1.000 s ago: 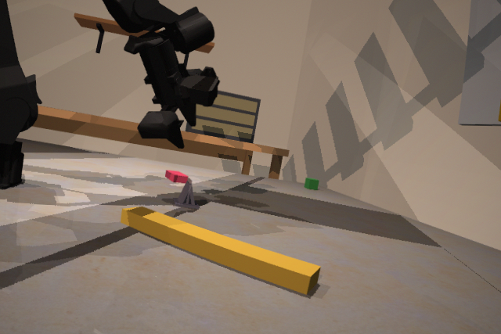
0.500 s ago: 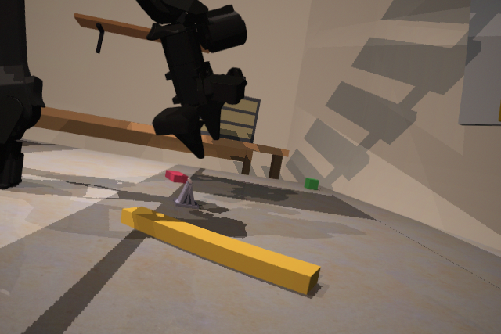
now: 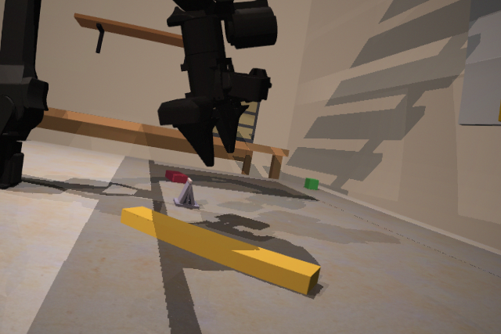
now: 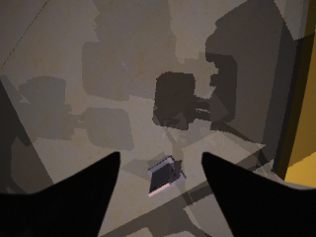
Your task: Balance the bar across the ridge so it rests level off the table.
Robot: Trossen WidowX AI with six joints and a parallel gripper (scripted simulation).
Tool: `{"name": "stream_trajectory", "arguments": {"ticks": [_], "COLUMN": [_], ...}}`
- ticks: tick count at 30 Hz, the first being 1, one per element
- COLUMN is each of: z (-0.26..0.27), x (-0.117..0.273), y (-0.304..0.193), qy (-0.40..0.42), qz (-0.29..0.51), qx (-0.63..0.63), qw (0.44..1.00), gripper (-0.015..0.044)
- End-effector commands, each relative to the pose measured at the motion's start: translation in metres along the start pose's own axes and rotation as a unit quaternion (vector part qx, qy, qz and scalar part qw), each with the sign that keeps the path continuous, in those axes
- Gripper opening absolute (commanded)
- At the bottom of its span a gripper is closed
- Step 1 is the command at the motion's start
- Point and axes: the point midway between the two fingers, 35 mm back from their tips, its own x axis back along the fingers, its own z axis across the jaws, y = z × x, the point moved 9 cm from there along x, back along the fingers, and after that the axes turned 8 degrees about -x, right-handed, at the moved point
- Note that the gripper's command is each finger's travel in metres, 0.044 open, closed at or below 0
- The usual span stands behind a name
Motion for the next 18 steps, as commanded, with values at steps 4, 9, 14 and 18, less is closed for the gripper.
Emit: {"name": "stream_trajectory", "arguments": {"ticks": [4,9,14,18], "z": [-0.018,-0.033,-0.05,-0.064], "x": [0.001,0.005,0.009,0.014], "y": [0.026,0.041,0.057,0.068], "qy": [-0.045,-0.076,-0.111,-0.137], "qz": [0.007,0.013,0.023,0.034], "qx": [-0.01,-0.018,-0.025,-0.032], "qw": [0.999,0.997,0.993,0.989], "gripper": [0.0315,0.0315,0.0315,0.0315]}}
